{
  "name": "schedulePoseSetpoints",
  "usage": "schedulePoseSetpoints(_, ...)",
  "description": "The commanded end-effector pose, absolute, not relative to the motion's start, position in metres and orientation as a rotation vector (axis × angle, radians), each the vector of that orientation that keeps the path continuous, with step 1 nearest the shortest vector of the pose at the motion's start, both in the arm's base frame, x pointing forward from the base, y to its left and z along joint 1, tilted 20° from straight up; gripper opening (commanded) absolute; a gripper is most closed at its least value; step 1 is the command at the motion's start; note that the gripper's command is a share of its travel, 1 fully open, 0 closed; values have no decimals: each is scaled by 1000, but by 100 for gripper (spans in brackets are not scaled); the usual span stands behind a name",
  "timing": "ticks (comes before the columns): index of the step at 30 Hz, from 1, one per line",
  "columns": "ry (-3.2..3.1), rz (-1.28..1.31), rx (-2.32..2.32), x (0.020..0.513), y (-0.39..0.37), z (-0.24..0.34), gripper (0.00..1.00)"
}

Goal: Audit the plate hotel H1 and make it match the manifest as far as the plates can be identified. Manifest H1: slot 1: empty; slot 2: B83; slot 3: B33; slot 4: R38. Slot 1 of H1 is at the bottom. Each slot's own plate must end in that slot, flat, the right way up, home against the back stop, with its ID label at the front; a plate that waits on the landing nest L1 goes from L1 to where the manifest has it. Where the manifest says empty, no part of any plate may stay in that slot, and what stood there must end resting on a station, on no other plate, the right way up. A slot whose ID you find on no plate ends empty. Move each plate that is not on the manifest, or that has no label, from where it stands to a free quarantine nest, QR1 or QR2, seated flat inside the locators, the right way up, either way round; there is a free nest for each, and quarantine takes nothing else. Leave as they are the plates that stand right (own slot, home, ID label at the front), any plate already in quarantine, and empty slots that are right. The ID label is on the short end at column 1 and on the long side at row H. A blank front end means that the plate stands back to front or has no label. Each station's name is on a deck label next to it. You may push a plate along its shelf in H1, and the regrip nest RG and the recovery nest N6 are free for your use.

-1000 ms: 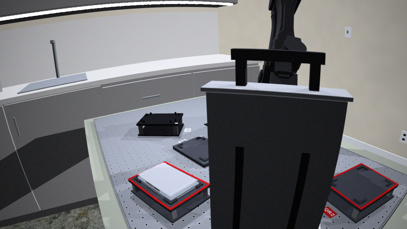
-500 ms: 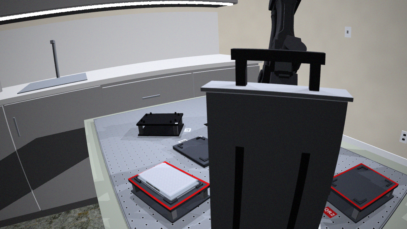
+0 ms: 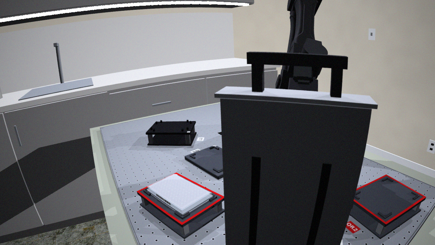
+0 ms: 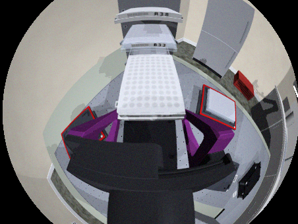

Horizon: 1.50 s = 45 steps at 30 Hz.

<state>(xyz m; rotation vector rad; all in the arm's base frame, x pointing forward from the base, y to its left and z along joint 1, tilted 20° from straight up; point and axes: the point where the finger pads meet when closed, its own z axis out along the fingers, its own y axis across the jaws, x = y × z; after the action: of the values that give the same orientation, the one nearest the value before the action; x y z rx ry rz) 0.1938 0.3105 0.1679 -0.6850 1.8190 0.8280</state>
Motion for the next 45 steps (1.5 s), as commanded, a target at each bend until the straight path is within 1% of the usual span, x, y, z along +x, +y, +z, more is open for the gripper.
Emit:
schedulePoseSetpoints(1, 1760, 847, -660, 200, 319, 189, 86)
schedulePoseSetpoints(45, 1760, 845, -657, 213, 330, 190, 86)
